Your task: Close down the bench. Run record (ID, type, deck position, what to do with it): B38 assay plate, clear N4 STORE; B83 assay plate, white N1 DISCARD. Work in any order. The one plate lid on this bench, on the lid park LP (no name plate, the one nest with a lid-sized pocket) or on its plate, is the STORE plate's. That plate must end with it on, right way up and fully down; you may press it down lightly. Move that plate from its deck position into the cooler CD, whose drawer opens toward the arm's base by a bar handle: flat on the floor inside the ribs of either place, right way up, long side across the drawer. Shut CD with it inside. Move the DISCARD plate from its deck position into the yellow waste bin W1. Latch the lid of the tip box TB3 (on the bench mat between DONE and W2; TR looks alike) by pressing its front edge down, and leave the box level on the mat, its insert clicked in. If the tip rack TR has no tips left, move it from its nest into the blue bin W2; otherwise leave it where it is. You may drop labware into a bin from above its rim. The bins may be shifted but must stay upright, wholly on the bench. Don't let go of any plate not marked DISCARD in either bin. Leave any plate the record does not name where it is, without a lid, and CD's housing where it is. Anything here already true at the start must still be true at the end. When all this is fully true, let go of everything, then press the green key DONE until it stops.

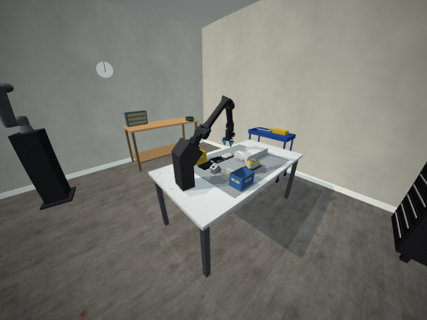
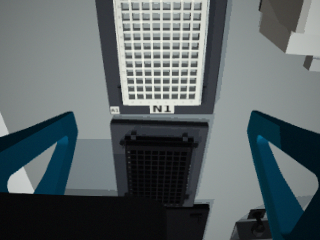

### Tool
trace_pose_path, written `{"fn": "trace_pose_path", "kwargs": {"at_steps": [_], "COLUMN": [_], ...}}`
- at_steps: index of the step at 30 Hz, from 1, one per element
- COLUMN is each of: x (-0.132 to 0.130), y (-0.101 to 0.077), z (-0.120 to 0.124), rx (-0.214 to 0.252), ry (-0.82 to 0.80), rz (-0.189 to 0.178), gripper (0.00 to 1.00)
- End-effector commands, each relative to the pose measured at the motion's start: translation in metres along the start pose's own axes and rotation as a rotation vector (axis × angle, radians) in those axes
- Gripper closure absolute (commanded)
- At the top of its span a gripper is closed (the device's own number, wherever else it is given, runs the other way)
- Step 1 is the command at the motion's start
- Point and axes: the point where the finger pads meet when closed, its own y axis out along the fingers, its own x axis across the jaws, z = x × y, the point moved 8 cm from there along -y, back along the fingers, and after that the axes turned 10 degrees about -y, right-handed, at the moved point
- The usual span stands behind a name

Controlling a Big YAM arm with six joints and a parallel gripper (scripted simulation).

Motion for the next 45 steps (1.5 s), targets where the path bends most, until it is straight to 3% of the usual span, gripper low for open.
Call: {"fn": "trace_pose_path", "kwargs": {"at_steps": [1, 24, 32, 33, 37, 45], "x": [0.004, 0.004, -0.005, -0.003, -0.005, -0.003], "y": [-0.001, -0.001, 0.008, 0.011, 0.014, 0.024], "z": [-0.011, -0.011, -0.017, -0.010, -0.018, -0.018], "rx": [-0.020, -0.020, -0.036, -0.012, -0.037, -0.038], "ry": [0.013, 0.013, 0.016, 0.002, 0.012, 0.009], "rz": [-0.001, -0.001, 0.005, 0.004, 0.004, 0.001], "gripper": [0.00, 0.00, 0.00, 0.00, 0.00, 0.00]}}
